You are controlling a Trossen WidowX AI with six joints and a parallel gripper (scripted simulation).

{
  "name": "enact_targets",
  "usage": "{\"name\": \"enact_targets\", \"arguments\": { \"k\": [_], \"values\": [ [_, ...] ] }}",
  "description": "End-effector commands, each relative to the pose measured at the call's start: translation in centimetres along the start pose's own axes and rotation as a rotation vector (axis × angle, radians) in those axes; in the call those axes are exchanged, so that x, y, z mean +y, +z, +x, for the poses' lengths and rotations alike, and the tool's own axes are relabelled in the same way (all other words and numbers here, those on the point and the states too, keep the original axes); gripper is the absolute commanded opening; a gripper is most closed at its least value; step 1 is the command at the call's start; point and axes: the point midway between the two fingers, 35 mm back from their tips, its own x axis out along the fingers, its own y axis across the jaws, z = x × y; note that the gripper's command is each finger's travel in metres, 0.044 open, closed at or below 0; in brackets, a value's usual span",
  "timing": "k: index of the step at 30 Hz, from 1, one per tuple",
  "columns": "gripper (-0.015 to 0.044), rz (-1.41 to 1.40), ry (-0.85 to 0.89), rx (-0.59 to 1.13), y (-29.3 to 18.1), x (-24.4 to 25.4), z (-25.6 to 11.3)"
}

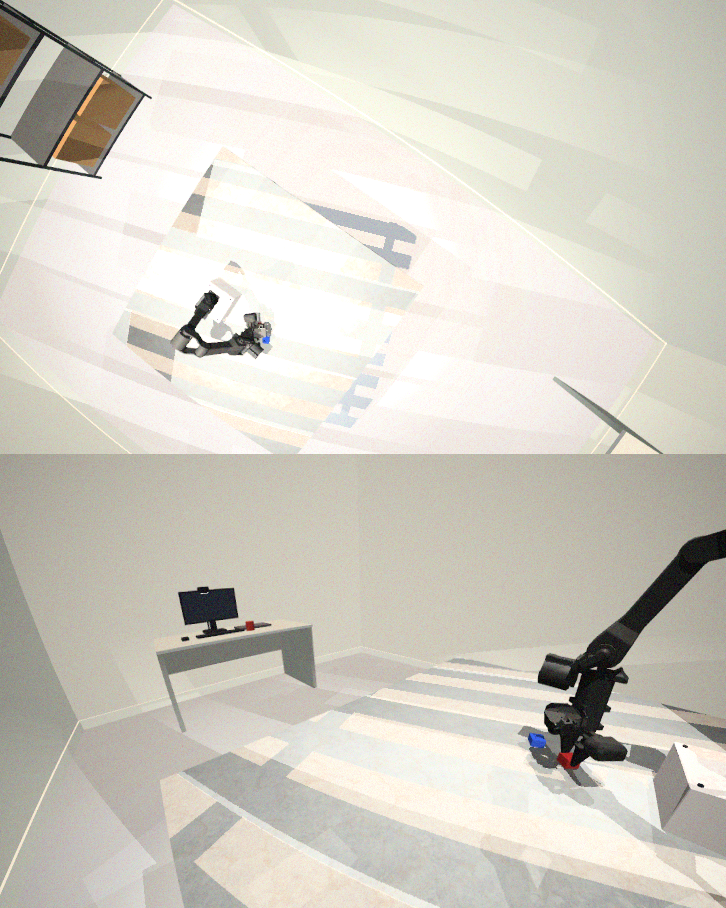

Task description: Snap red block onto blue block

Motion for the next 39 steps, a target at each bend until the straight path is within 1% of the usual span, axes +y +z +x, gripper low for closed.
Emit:
{"name": "enact_targets", "arguments": {
  "k": [1,25,29,39],
  "values": [
    [0.0000,0.000,-0.004,0.001,0.2,-0.2,-0.9],
    [0.0000,0.000,-0.004,0.000,0.3,0.1,-11.6],
    [0.0000,0.007,-0.005,0.000,0.3,-0.1,-11.7],
    [0.0000,0.106,-0.007,-0.001,2.1,-3.5,-9.6]
  ]
}}
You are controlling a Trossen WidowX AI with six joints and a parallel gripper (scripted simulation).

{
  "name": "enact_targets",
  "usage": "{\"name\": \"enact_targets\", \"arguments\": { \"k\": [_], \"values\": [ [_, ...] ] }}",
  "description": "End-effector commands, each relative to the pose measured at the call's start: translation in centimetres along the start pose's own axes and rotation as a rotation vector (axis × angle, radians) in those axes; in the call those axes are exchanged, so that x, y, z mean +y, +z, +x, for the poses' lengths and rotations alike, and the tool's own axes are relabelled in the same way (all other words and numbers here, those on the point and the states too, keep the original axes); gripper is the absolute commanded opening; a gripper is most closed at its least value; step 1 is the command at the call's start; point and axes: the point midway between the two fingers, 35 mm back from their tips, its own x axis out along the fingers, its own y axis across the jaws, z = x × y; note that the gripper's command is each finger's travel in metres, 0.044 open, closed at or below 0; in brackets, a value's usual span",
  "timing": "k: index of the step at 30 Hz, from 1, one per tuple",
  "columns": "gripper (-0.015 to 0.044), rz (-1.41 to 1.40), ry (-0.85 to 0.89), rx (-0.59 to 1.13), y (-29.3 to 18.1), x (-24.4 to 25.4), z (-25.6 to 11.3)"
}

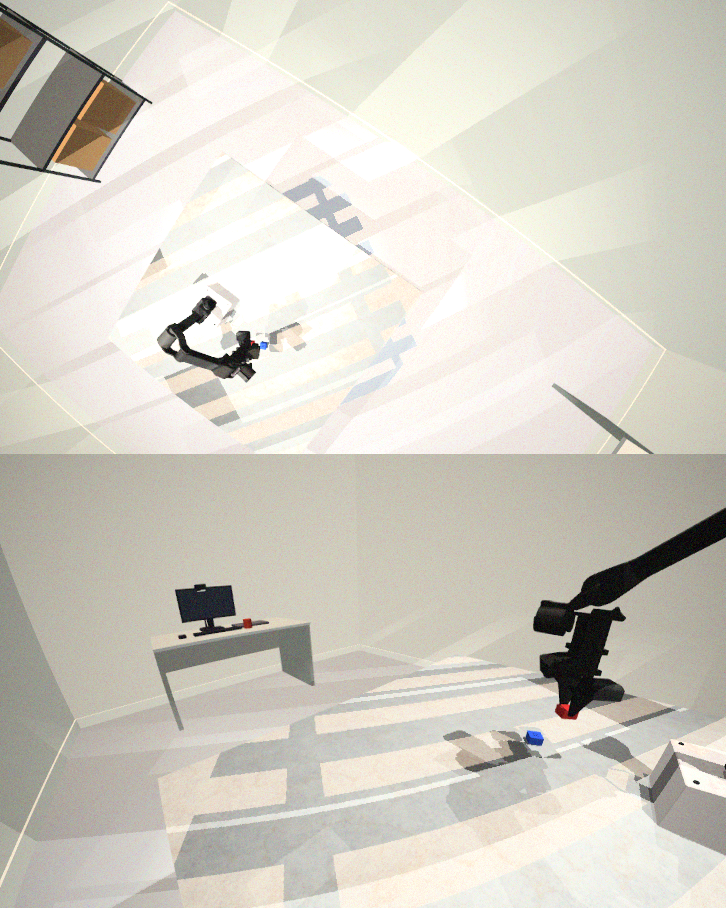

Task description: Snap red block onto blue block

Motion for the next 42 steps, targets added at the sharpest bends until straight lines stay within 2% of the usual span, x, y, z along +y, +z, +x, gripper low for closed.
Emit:
{"name": "enact_targets", "arguments": {
  "k": [1,12,20,42],
  "values": [
    [0.0000,0.039,0.004,0.004,0.6,-1.1,1.0],
    [0.0000,0.148,0.001,0.003,2.2,-4.7,4.2],
    [0.0000,0.155,0.001,0.003,2.2,-5.0,6.5],
    [0.0000,0.155,0.001,0.003,2.3,-5.1,8.1]
  ]
}}
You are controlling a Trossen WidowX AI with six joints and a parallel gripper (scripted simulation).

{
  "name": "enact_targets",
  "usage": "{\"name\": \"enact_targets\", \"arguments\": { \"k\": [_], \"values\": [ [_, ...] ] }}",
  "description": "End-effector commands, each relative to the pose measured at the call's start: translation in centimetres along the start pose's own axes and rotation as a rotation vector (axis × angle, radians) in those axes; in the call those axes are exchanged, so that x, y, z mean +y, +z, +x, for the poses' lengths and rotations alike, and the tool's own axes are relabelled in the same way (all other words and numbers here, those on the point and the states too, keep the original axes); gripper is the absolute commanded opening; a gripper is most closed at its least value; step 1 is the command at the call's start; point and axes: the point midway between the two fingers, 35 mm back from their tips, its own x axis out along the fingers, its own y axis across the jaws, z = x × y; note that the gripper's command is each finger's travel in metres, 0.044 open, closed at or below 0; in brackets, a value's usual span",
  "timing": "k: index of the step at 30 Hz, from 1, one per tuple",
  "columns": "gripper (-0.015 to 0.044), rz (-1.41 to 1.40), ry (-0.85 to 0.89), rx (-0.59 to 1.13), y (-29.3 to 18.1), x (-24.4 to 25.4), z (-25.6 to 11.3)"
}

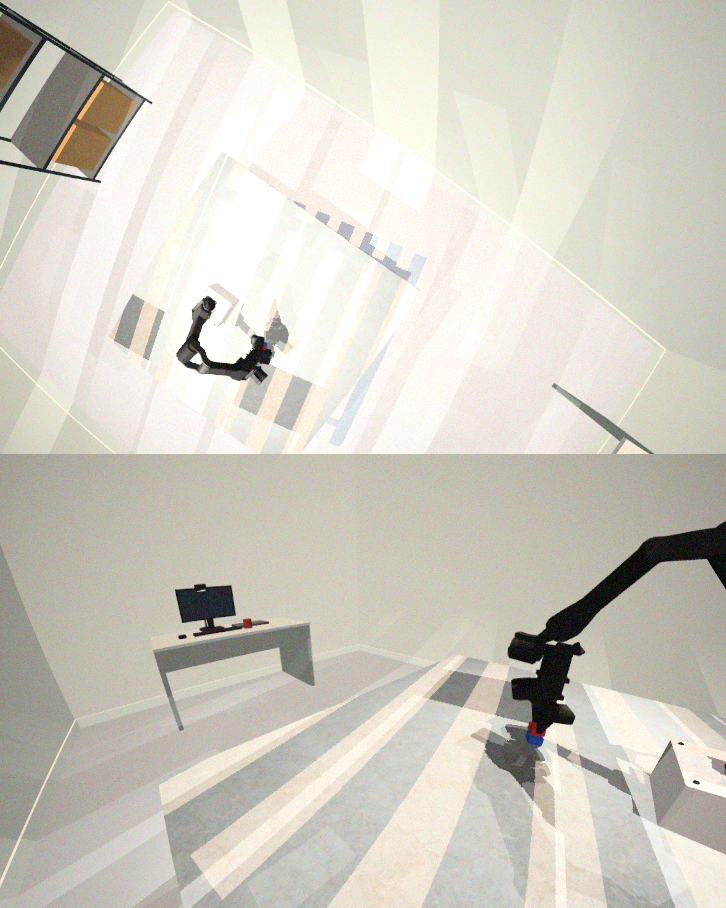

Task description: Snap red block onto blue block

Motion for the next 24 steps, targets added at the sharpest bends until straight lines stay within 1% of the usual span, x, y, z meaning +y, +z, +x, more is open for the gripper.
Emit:
{"name": "enact_targets", "arguments": {
  "k": [1,24],
  "values": [
    [0.0000,0.006,0.006,0.002,-0.05,0.10,0.26],
    [0.0000,0.006,0.006,0.002,-0.07,0.13,0.55]
  ]
}}
